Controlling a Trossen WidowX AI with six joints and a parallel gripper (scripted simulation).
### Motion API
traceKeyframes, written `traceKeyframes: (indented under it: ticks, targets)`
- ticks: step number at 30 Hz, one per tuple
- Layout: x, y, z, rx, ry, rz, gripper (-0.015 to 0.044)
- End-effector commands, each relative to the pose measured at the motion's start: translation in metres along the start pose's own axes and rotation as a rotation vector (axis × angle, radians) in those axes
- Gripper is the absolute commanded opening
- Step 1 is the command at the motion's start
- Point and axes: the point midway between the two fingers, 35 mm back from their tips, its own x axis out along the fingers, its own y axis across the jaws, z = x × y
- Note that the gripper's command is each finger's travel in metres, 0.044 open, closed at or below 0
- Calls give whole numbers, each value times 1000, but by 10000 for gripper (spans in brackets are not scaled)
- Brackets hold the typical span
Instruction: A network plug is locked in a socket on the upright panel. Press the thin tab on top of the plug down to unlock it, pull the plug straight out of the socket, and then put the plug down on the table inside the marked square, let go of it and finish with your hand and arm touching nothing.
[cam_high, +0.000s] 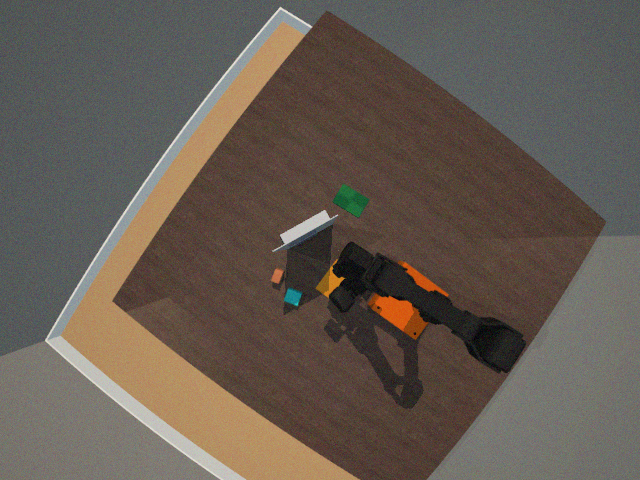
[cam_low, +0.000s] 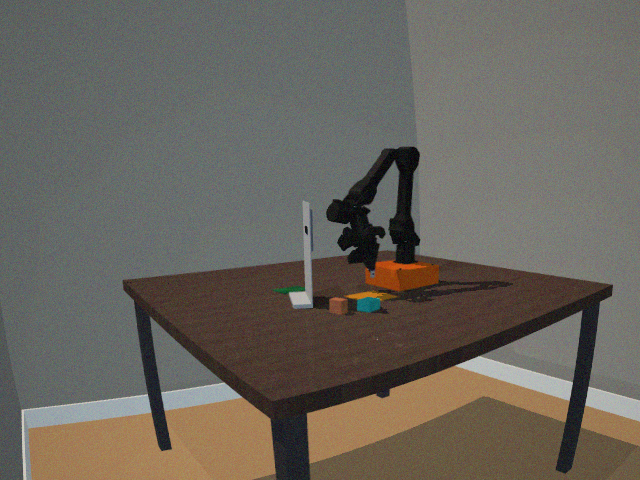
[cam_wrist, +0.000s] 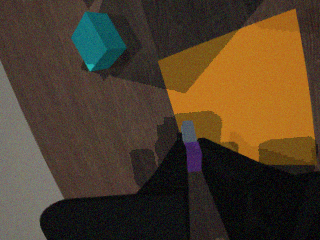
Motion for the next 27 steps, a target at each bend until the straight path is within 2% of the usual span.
traceKeyframes:
  ticks: [1, 27]
  targets:
    - [1, 1, 0, -5, 7, 11, 0]
    - [34, -21, 3, 0, 2, 9, 0]
